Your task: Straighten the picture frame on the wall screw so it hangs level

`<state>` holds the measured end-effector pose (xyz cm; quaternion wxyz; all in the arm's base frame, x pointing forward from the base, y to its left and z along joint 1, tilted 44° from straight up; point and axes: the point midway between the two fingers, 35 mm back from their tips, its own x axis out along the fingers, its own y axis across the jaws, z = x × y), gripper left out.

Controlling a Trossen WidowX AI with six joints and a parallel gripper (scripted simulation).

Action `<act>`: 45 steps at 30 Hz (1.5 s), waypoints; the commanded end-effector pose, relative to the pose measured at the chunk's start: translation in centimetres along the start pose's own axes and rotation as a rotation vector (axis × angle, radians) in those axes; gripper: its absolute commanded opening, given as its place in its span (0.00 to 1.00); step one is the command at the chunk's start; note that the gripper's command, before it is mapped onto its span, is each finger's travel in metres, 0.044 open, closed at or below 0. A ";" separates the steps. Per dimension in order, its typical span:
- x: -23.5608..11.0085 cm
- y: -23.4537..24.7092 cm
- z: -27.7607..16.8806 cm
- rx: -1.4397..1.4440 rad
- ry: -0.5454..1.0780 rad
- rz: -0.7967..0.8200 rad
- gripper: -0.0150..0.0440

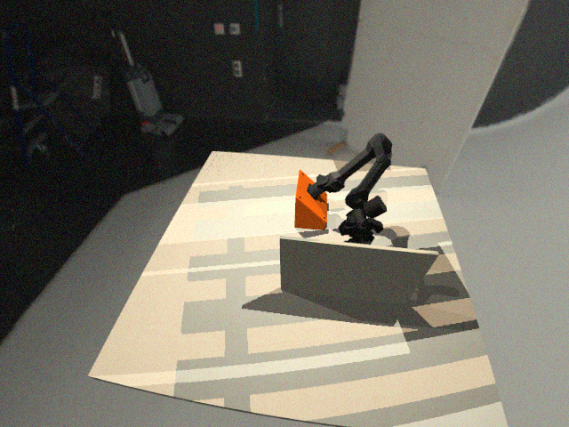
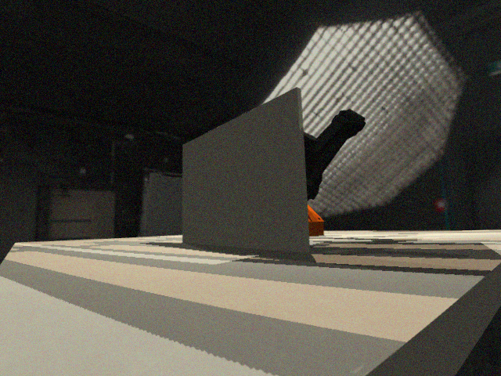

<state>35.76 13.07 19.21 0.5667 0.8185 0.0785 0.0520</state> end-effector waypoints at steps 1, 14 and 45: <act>0.0 0.2 0.1 -0.003 -0.007 0.010 0.25; 0.0 0.2 0.3 -0.003 -0.007 0.010 0.25; 0.0 0.3 0.9 -0.003 -0.007 0.009 0.25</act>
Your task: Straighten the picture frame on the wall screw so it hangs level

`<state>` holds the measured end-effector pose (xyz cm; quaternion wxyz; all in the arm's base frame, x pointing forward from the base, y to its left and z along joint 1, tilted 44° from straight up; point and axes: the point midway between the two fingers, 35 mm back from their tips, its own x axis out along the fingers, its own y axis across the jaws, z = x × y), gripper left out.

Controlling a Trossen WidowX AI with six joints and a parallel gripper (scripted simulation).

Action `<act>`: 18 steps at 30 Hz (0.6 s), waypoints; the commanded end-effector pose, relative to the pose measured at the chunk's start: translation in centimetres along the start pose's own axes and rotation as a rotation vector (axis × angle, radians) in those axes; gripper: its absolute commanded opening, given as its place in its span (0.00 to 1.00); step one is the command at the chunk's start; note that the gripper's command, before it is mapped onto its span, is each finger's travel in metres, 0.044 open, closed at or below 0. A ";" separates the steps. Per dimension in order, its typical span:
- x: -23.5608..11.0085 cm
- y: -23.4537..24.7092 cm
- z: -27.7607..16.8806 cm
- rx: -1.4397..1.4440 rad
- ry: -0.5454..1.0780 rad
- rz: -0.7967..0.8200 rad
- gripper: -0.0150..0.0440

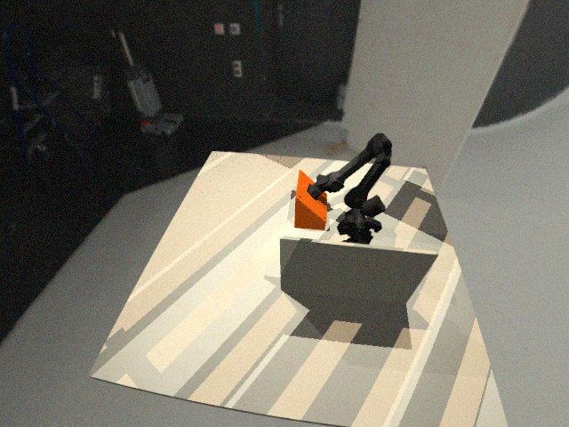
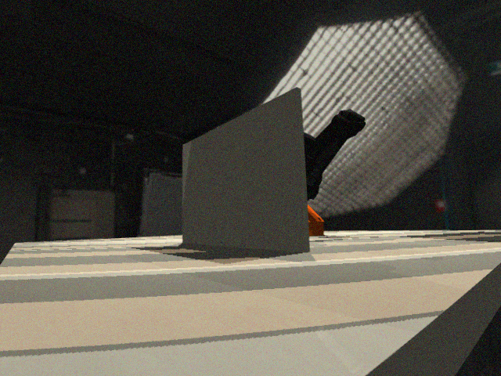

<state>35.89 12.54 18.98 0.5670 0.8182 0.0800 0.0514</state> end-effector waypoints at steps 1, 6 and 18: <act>0.0 0.3 0.3 -0.003 -0.007 0.013 0.25; 0.0 0.1 0.3 -0.003 -0.007 0.013 0.25; 0.0 0.4 0.3 -0.003 -0.007 0.013 0.25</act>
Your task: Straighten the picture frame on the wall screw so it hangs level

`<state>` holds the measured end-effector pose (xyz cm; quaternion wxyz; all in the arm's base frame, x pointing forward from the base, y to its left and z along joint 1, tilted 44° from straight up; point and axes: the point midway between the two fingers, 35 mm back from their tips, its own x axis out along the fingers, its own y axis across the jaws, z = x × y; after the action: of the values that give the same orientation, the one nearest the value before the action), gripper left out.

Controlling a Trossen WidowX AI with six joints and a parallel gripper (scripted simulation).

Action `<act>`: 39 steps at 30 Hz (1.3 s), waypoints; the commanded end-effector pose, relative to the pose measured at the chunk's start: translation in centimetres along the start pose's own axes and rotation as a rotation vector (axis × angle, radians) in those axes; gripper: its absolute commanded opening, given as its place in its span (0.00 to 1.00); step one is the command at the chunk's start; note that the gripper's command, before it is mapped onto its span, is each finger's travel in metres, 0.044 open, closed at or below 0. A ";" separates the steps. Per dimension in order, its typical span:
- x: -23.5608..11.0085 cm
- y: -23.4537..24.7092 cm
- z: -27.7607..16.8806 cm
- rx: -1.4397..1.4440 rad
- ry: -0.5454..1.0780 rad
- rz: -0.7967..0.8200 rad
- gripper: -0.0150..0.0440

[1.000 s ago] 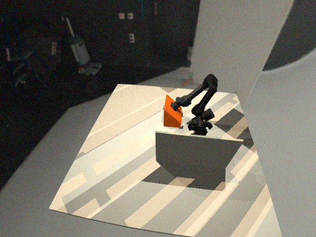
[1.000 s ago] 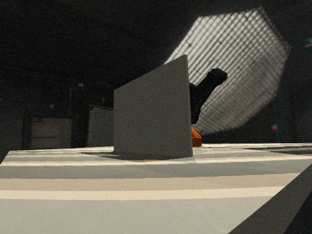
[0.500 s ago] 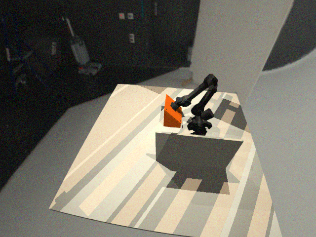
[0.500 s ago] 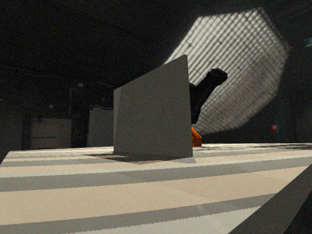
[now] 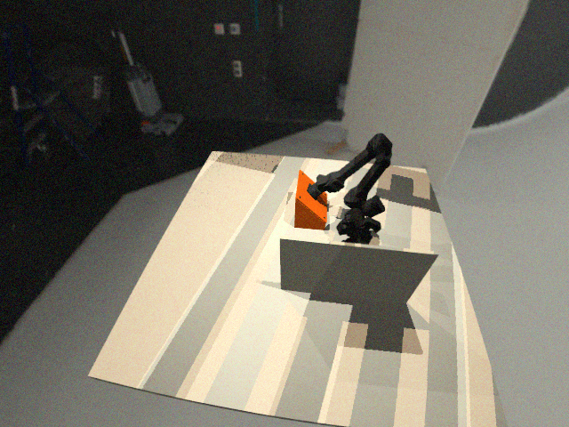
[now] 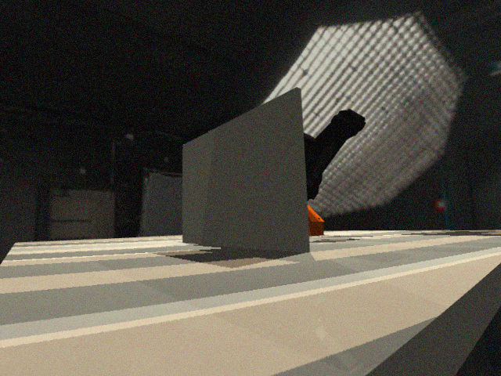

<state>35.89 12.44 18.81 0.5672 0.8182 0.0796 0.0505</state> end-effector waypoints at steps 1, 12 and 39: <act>0.0 0.5 0.2 -0.002 -0.006 0.013 0.25; 0.0 0.5 0.2 -0.002 -0.006 0.013 0.25; 0.0 0.1 0.2 -0.002 -0.006 0.013 0.25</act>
<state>35.93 12.36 18.84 0.5665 0.8187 0.0780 0.0526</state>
